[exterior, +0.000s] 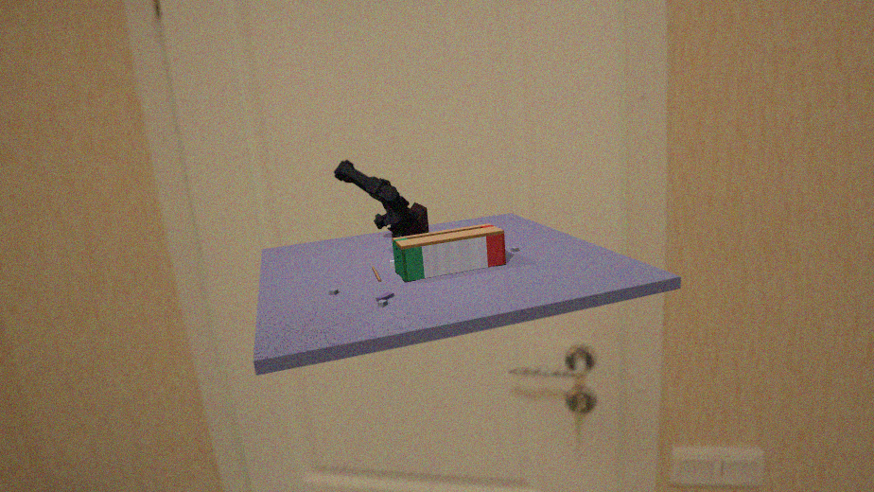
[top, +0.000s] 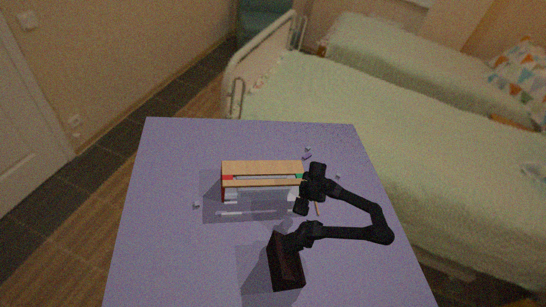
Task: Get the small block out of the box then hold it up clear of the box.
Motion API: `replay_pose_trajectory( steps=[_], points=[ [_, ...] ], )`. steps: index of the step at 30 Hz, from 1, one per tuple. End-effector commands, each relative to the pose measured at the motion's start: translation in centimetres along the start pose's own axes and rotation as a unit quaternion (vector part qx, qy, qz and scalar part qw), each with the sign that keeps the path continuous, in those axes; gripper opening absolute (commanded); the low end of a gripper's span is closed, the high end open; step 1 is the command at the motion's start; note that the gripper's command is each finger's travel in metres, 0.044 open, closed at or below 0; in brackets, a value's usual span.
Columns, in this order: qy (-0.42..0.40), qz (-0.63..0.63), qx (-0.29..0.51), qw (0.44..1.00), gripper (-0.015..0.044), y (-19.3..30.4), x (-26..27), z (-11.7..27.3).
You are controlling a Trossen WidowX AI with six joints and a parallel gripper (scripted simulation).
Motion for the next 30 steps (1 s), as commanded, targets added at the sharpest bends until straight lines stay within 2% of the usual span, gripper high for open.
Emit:
replay_pose_trajectory(
  steps=[1, 15, 30],
  points=[
    [0.000, 0.071, -0.003, 0.997, 0.0000, 0.1, 0.2, 0.3],
    [0.008, 0.348, -0.012, 0.937, 0.0000, 0.4, 0.4, 1.1],
    [0.019, 0.614, -0.019, 0.789, 0.0000, 0.6, 0.6, 2.1]
  ],
)
Point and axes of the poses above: the point midway between the two fingers, 35 mm back from their tips, its own z axis back along the fingers, its own x axis across the jaws, y = z × x, the point moved 9 cm from there along z, back along the fingers, and after that the axes turned 7 degrees about z, right-handed, at the moved point
